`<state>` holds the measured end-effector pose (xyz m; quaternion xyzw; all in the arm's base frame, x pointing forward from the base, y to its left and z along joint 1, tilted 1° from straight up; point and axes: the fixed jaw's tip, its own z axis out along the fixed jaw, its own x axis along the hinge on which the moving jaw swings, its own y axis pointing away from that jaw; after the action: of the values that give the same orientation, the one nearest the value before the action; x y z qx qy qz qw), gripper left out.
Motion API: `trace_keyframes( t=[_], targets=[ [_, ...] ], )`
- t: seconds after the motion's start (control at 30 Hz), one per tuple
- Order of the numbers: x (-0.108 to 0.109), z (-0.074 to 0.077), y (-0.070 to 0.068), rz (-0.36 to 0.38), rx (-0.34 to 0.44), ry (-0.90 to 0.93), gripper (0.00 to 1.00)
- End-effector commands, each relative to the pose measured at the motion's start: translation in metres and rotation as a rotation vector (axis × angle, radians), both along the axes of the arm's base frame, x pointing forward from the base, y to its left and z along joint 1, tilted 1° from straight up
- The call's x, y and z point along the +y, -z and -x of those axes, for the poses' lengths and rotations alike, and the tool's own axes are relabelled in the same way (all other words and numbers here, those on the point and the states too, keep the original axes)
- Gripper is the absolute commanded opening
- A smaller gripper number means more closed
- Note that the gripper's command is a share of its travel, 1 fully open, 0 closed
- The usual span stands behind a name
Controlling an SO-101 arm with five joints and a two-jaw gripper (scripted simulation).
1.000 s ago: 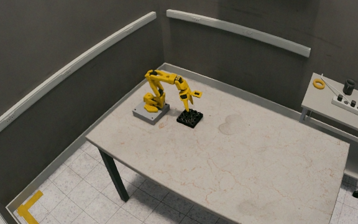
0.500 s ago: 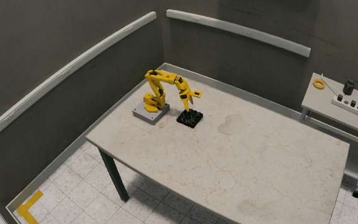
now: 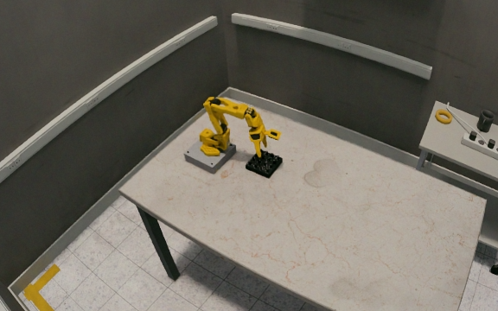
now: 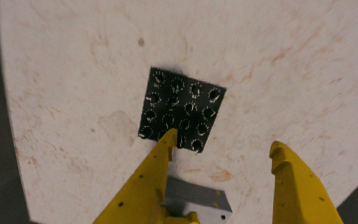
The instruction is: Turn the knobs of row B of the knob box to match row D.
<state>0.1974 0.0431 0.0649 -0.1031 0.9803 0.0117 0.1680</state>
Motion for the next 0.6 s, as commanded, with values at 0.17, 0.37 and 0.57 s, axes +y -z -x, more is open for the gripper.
trace_keyframes(
  t=[0.17,0.37,0.57],
  targets=[
    [-0.003,0.017,0.022,0.032,0.186,0.0,0.4],
    [-0.005,0.029,0.033,0.052,0.298,0.0,0.4],
    [-0.006,0.032,0.035,0.056,0.322,0.0,0.4]
  ],
)
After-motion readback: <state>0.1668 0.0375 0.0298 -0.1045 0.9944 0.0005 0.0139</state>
